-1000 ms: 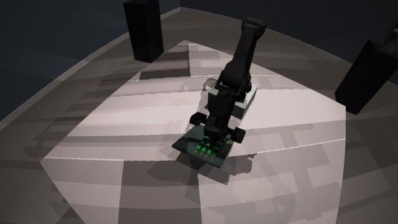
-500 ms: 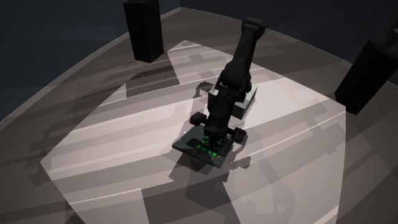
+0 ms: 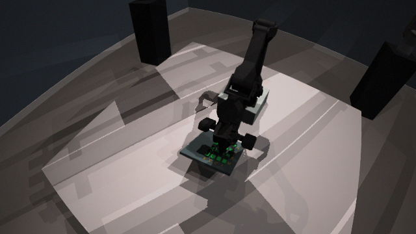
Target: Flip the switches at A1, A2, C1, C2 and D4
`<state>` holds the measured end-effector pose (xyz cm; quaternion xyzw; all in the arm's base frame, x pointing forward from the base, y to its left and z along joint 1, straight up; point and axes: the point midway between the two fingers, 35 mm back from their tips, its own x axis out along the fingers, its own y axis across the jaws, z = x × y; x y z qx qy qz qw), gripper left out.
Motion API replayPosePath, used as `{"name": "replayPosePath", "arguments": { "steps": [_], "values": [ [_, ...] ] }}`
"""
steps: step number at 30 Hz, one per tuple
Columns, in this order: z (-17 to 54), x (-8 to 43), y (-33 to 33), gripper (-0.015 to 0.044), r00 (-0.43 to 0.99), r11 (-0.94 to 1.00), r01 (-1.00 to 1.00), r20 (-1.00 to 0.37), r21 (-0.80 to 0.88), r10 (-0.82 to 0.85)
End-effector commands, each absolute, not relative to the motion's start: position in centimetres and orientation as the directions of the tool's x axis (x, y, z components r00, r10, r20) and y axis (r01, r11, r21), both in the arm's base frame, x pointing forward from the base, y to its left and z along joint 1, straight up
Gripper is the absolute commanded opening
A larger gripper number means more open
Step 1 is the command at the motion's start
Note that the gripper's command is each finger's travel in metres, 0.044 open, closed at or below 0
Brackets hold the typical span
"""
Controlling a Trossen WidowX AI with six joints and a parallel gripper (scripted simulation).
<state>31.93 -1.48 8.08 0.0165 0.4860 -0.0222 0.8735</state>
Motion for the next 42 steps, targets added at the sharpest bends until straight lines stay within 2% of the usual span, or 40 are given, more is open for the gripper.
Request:
{"name": "replayPosePath", "arguments": {
  "steps": [1, 32, 38, 42],
  "values": [
    [8.0, 32.0, -1.4, 0.0000, 0.527, 0.999, 0.048, -0.850, 0.008, -0.019],
    [7.6, 32.2, -1.4, 0.0000, 0.527, 0.999, 0.048, -0.850, 0.008, -0.019],
    [13.1, 29.1, -1.3, 0.0000, 0.504, 0.999, 0.048, -0.864, 0.008, -0.018],
    [13.3, 29.0, -1.3, 0.0000, 0.503, 0.999, 0.048, -0.864, 0.008, -0.017]
  ]
}}
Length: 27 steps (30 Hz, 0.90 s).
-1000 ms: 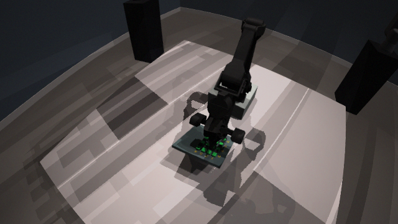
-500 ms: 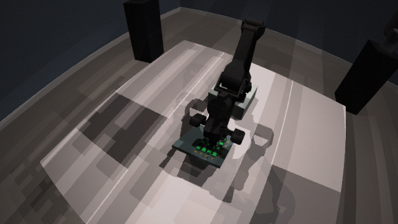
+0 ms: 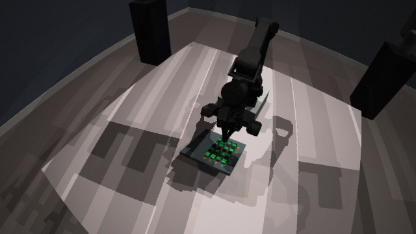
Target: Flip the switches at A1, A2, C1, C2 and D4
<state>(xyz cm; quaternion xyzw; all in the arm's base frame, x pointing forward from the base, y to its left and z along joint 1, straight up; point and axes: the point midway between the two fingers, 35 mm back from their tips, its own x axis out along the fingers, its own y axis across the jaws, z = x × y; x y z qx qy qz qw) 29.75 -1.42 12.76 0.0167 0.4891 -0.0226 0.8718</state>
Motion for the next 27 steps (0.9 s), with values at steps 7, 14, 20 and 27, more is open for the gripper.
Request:
{"name": "replayPosePath", "arguments": {
  "steps": [7, 14, 20, 27],
  "values": [
    [10.9, 24.4, 0.5, 0.0000, 0.499, 0.999, 0.048, -0.867, 0.010, -0.016],
    [9.2, 22.1, 1.1, 0.0000, 0.498, 0.999, 0.048, -0.867, 0.010, -0.015],
    [6.3, 23.7, 1.1, 0.0000, 0.520, 0.999, 0.048, -0.854, 0.010, -0.016],
    [6.1, 23.8, 1.1, 0.0000, 0.521, 0.999, 0.048, -0.853, 0.010, -0.016]
  ]
}}
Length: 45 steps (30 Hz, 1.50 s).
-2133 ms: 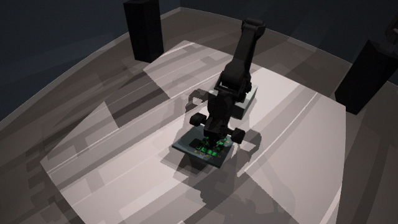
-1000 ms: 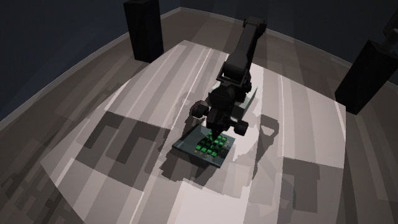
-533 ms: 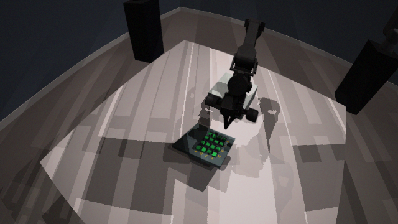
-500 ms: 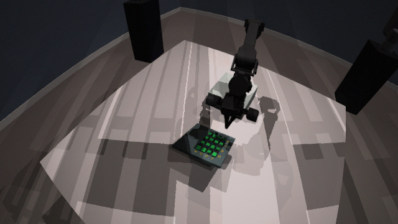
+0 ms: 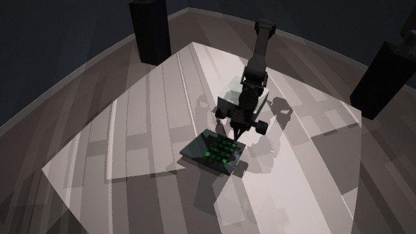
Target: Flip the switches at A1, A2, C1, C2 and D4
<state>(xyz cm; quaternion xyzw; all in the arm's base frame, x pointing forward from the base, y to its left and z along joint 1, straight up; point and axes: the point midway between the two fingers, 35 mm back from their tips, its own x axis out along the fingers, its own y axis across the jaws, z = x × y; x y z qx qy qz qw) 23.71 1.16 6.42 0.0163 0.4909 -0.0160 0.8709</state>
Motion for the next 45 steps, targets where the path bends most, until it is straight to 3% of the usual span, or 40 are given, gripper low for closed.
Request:
{"name": "replayPosePath", "arguments": {
  "steps": [1, 45],
  "values": [
    [5.9, 24.0, 1.1, 0.0000, 0.521, 0.999, 0.048, -0.853, 0.010, -0.016],
    [4.0, 25.0, 1.1, 0.0000, 0.522, 0.999, 0.048, -0.853, 0.010, -0.016]
  ]
}}
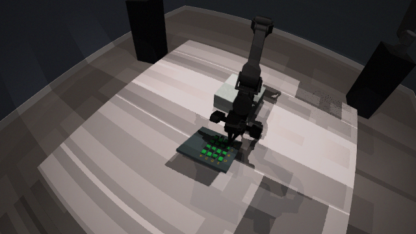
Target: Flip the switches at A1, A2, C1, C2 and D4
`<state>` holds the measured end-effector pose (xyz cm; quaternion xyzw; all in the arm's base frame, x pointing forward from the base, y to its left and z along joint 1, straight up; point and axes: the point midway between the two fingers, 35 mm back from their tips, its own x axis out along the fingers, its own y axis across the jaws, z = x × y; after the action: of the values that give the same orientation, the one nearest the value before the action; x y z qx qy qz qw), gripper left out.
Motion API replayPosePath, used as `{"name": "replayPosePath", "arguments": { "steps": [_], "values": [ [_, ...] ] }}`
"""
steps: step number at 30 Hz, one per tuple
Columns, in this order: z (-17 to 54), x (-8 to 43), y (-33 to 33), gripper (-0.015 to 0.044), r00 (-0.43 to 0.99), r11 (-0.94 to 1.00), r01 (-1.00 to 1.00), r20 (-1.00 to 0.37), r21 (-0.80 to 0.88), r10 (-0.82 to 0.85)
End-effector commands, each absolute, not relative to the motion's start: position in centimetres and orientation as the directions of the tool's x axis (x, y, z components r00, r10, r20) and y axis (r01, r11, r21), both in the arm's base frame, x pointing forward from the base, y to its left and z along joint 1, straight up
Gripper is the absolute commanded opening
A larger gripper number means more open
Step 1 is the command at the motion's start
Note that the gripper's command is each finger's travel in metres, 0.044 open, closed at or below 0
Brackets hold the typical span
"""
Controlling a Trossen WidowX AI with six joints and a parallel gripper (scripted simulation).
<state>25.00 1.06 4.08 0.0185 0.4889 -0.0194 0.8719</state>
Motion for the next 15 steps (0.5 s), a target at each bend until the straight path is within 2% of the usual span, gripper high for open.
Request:
{"name": "replayPosePath", "arguments": {
  "steps": [1, 15],
  "values": [
    [4.03, 25.01, 1.05, 0.0000, 0.522, 0.999, 0.048, -0.853, 0.010, -0.016],
    [3.86, 25.11, 1.05, 0.0000, 0.522, 0.999, 0.048, -0.853, 0.010, -0.016]
  ]
}}
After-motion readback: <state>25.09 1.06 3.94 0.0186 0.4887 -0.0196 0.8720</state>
